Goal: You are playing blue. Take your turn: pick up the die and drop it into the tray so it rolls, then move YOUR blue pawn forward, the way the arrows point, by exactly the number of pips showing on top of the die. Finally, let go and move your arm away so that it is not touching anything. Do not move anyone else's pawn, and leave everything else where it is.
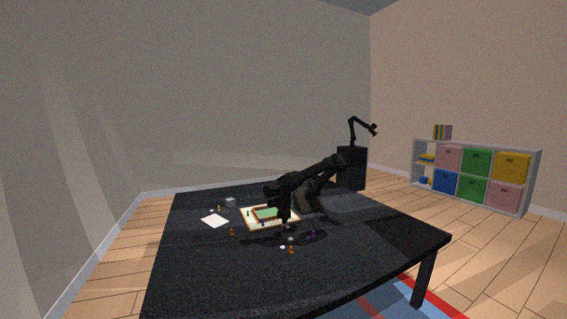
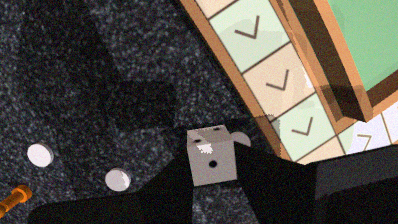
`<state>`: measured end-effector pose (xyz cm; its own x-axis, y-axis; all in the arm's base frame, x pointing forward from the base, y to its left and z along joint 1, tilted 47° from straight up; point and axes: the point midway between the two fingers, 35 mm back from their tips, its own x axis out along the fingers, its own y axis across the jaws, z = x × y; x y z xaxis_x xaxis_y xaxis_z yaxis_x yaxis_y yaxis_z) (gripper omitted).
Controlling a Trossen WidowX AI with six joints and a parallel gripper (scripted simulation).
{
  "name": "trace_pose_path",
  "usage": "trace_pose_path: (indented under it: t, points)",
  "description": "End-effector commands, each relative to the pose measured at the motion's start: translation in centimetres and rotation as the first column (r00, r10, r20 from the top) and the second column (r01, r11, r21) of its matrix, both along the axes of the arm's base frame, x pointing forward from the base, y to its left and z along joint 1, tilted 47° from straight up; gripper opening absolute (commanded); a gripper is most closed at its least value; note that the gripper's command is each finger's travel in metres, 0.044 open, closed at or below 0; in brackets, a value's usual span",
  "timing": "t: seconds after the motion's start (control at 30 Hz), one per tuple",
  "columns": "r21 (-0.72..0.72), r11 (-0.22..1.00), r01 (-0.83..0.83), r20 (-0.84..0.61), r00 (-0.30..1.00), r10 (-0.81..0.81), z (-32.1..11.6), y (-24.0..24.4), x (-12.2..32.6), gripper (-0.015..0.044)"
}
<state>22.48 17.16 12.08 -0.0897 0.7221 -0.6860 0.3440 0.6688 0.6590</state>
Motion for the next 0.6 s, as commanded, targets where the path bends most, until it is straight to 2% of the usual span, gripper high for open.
trace_pose_path:
  t: [0.0, 0.43, 0.57]
  points:
    - [-0.009, 1.000, 0.001, -0.003, 1.000, -0.001, 1.3, -1.6, 0.6, 0.0000]
    - [-0.006, 1.000, -0.007, -0.047, 0.999, 0.007, 6.0, -6.4, 0.5, 0.0000]
    - [-0.004, 1.000, -0.007, -0.049, 0.999, 0.007, 6.3, -6.6, 0.5, 0.0000]
